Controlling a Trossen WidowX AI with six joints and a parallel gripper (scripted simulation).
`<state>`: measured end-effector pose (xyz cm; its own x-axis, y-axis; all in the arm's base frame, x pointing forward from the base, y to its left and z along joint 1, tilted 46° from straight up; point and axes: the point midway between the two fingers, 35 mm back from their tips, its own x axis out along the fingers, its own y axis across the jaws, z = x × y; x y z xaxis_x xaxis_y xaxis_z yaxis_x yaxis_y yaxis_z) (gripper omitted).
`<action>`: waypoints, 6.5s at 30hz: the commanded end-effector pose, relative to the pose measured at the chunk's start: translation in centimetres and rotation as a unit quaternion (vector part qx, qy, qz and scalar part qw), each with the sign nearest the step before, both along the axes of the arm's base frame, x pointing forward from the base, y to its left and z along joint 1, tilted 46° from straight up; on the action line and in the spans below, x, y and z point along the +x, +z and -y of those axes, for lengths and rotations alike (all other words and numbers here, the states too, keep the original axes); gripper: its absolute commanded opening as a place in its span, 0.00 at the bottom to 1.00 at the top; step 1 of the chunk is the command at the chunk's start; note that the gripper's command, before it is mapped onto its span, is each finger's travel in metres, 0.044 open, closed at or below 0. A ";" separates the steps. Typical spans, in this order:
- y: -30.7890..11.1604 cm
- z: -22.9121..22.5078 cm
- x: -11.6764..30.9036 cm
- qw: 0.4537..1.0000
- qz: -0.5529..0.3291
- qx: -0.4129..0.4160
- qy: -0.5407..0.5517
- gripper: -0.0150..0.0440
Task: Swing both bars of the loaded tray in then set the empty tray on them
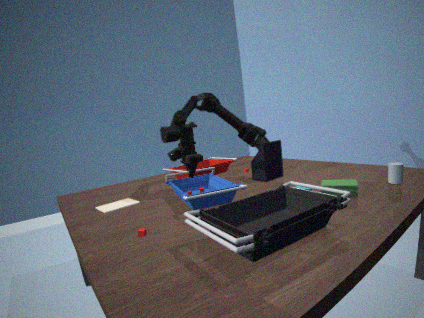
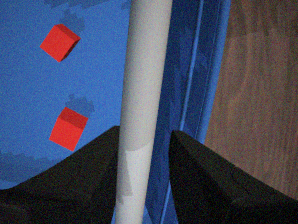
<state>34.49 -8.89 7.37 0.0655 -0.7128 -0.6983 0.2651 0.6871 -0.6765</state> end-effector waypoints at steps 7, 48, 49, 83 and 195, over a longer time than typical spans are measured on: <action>-1.1 -0.9 0.4 1.000 0.002 0.001 -0.001 0.40; 3.0 -5.1 0.1 1.000 -0.003 0.006 0.001 0.40; 3.7 -5.9 0.1 1.000 -0.003 0.006 0.001 0.40; -16.9 -22.6 7.5 1.000 0.005 0.008 -0.001 0.40; -13.2 -16.5 5.5 1.000 -0.001 0.002 -0.001 0.25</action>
<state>39.98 7.62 -5.86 0.0620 -0.7107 -0.7008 0.2649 0.6887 -0.6749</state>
